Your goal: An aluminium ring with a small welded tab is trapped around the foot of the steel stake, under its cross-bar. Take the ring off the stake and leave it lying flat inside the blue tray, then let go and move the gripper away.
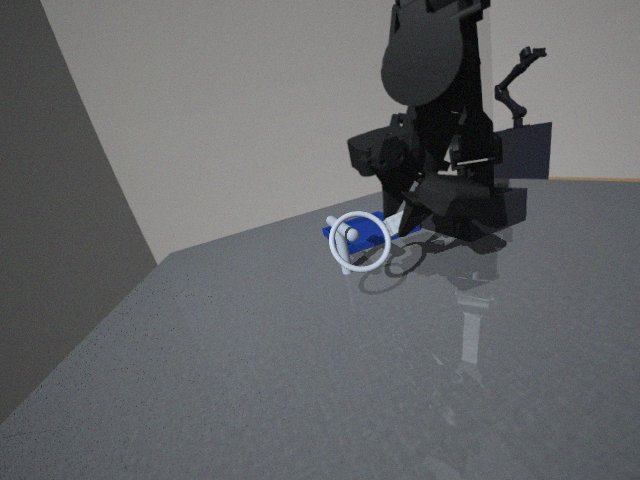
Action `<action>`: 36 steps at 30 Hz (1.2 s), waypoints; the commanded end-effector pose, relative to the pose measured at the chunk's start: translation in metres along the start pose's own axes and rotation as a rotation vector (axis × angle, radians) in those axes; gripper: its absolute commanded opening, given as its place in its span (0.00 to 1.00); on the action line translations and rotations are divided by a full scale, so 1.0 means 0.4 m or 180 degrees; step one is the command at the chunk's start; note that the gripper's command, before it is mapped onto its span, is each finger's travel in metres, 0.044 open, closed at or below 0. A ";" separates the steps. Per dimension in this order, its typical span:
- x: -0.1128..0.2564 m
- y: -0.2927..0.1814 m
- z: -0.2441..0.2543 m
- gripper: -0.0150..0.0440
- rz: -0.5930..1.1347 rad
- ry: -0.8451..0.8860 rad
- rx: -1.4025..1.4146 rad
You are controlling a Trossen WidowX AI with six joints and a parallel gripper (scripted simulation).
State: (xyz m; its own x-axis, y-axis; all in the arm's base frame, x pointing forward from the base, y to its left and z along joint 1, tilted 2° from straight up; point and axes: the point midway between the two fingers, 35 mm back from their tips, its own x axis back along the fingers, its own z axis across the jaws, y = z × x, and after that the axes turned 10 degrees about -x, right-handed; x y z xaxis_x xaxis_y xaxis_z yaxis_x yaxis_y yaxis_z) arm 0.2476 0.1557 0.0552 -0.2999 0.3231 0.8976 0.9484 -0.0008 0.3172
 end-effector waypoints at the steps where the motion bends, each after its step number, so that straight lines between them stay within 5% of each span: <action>1: 0.006 0.003 0.009 0.25 -0.0018 0.0006 -0.0017; 36: 0.126 0.047 -0.026 0.25 -0.0018 0.0007 -0.0018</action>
State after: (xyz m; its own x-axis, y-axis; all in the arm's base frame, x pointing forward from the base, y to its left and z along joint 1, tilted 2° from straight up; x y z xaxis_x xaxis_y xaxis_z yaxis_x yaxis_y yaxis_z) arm 0.2483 0.1612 0.1006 -0.2988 0.3247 0.8974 0.9490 0.0018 0.3153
